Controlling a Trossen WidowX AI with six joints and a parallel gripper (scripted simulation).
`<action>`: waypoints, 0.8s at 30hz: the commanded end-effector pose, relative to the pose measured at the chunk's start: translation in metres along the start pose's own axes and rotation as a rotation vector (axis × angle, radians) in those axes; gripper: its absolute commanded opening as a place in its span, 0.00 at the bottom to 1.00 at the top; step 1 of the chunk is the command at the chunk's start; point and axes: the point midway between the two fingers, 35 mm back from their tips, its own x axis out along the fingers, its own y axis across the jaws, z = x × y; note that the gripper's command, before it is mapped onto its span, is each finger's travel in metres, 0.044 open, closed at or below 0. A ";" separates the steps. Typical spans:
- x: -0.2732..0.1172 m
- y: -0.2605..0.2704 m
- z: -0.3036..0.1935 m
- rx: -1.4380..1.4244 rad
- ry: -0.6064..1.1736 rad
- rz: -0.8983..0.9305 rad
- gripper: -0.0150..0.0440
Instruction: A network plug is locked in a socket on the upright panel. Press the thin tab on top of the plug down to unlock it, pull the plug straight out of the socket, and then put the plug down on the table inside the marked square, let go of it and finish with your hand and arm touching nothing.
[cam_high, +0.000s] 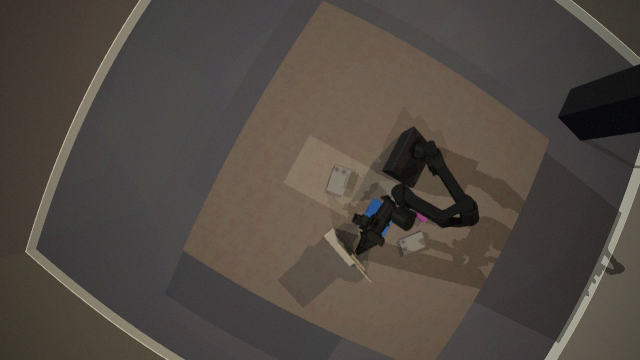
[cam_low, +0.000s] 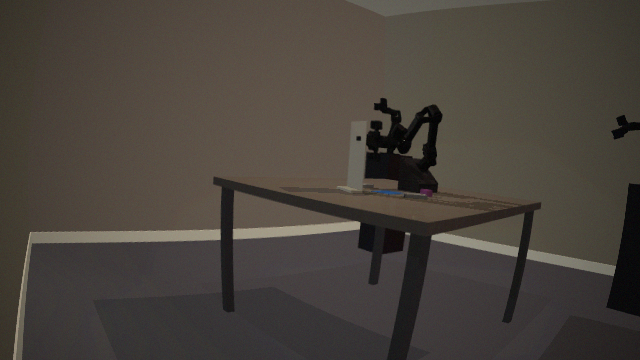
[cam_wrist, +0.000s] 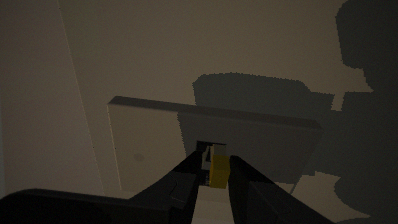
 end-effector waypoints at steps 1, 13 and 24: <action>0.000 0.000 0.000 -0.003 -0.001 -0.001 0.34; 0.000 0.000 0.000 -0.003 -0.001 -0.001 0.25; -0.006 0.000 -0.002 -0.003 -0.004 -0.004 0.25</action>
